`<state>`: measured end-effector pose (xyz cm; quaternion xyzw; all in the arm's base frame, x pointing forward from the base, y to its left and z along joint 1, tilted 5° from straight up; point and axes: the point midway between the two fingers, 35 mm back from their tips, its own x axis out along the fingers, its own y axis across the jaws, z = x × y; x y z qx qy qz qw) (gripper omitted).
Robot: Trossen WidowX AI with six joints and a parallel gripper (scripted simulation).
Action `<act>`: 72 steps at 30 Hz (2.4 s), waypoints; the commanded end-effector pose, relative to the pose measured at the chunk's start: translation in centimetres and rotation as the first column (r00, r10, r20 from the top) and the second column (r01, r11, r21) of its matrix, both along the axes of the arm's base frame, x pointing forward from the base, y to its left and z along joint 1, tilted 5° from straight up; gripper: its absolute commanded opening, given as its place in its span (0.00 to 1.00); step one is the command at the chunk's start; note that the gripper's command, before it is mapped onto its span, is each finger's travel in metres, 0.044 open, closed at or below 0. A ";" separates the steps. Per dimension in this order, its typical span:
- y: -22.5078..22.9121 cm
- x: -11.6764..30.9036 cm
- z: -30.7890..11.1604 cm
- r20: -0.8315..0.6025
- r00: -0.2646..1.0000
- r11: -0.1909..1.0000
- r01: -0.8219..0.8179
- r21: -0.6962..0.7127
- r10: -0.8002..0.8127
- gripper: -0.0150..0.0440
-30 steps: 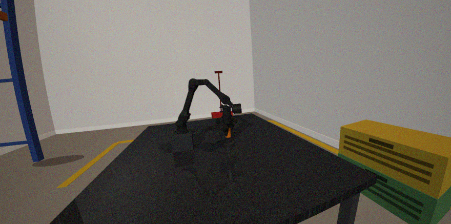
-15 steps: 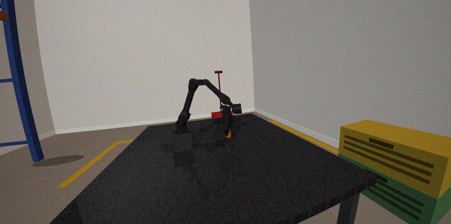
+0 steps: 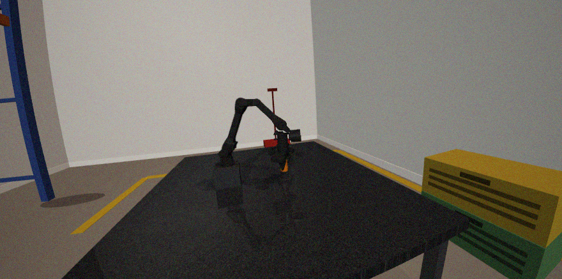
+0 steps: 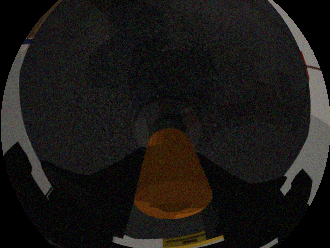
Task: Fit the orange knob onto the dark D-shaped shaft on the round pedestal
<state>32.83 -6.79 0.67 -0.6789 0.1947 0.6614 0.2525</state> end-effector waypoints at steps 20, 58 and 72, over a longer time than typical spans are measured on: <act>0.0 0.1 0.2 0.017 0.977 0.977 -0.213 -0.013 0.213 0.25; 0.0 0.1 0.5 0.009 0.996 0.996 -0.085 -0.005 0.086 0.25; -0.1 0.2 0.1 -0.068 0.648 0.649 0.761 0.016 -0.759 0.25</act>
